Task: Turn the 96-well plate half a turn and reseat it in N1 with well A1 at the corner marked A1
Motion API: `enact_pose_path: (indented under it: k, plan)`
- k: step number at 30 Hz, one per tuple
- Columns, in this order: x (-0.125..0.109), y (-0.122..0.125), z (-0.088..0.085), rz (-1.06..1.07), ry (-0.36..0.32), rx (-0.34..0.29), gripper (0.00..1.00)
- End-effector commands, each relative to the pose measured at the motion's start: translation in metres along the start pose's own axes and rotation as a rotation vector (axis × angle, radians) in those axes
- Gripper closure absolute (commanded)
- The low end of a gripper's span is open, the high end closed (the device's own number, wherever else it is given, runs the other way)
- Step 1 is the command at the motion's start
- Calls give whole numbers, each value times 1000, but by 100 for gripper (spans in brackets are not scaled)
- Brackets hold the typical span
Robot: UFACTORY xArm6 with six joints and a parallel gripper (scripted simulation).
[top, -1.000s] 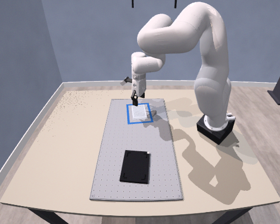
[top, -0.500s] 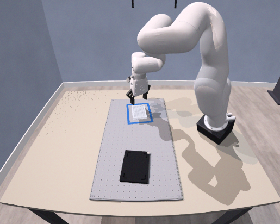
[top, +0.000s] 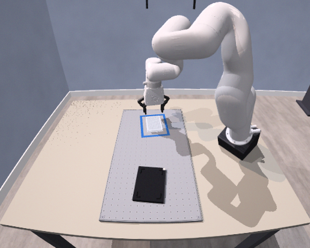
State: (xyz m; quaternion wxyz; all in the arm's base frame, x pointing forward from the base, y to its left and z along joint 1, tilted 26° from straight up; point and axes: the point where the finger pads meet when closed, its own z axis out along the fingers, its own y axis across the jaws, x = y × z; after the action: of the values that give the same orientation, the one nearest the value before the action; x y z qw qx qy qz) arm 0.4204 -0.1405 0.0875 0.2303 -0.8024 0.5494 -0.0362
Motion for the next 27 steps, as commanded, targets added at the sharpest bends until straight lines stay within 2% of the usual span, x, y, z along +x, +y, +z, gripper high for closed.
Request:
enact_pose_path:
  k: [1,12,27]
  plan:
    - [1,-1,-1,99,5,-13,0]
    - [1,-1,-1,103,5,-12,0]
    - [1,-1,21,104,4,-13,0]
